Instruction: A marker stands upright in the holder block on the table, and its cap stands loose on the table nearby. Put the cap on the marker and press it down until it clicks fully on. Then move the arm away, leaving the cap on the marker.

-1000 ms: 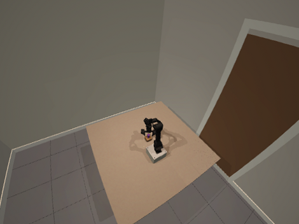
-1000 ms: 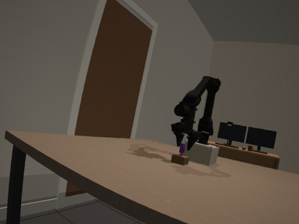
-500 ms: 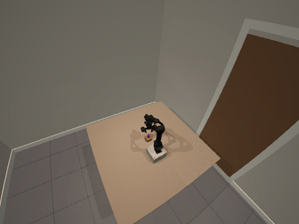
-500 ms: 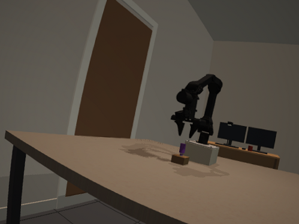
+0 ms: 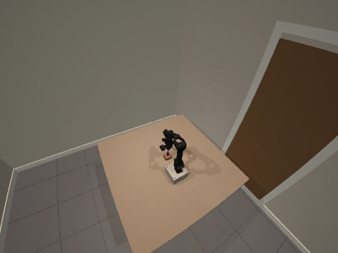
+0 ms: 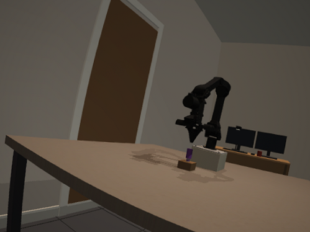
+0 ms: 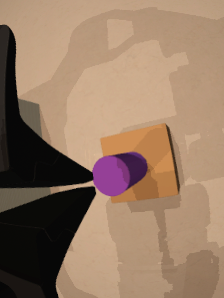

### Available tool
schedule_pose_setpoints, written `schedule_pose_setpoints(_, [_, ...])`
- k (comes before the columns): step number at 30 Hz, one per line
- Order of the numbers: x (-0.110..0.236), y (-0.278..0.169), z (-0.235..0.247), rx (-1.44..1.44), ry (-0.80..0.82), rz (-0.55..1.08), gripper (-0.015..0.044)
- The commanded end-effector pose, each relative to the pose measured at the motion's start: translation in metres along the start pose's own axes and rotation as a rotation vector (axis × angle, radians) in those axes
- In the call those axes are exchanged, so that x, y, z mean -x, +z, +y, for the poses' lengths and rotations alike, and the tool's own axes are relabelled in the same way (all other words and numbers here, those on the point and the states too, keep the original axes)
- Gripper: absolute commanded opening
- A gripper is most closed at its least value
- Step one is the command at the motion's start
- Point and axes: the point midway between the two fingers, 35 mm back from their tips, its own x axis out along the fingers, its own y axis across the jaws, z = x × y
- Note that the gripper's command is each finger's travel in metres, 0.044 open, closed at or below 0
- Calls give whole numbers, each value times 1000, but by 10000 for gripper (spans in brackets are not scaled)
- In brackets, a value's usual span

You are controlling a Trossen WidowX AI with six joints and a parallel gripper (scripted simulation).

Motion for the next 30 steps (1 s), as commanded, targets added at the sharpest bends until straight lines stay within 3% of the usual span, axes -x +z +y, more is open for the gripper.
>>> schedule_pose_setpoints(1, [0,0,0,9,2,-1,0])
schedule_pose_setpoints(30, [-35,0,0,9,2,-1,0])
